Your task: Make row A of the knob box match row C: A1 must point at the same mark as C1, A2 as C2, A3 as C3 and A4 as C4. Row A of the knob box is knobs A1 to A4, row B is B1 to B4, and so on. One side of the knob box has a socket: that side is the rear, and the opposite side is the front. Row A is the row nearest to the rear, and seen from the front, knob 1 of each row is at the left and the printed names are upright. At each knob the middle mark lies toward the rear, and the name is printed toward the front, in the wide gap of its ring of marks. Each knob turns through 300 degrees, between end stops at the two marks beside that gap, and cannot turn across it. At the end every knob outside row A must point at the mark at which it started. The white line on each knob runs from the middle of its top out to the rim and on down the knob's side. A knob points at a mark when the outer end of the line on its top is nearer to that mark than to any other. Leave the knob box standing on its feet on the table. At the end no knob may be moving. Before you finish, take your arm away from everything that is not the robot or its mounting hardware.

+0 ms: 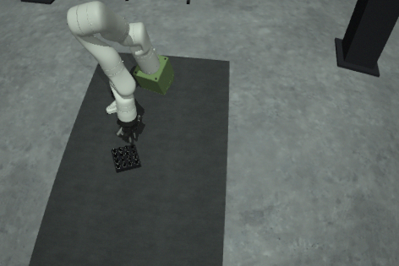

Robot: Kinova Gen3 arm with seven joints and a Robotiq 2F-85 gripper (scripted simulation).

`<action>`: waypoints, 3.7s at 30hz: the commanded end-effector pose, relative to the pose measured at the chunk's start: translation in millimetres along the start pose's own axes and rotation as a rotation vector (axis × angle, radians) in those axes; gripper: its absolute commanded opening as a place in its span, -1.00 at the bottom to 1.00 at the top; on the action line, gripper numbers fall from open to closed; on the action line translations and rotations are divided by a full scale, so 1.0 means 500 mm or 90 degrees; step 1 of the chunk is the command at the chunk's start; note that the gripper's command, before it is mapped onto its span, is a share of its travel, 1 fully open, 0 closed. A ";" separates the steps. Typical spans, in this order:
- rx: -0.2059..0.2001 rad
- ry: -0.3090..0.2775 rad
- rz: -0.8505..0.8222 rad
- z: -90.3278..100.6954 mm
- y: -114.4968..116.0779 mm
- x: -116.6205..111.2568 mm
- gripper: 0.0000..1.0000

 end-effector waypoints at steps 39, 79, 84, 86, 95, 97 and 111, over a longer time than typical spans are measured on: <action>0.003 -0.005 -0.333 0.014 0.002 -0.002 -0.62; 0.005 -0.003 -0.332 0.008 0.005 -0.004 -0.62; 0.005 -0.003 -0.332 0.002 0.005 -0.004 -0.62; 0.005 -0.003 -0.332 -0.001 0.005 -0.004 -0.62; 0.004 -0.004 -0.333 -0.016 0.003 -0.002 -0.62; 0.002 -0.005 -0.333 -0.022 0.000 -0.001 -0.62; 0.002 -0.006 -0.333 -0.058 0.001 -0.001 -0.62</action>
Point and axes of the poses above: the point where the finger pads meet when closed, its own z axis back along the fingers, its own y axis across the jaws, x = y × z, the point moved 2 cm from there along z, back along the fingers, and after that the axes turned 2 degrees about -z, right-handed, at the moved point
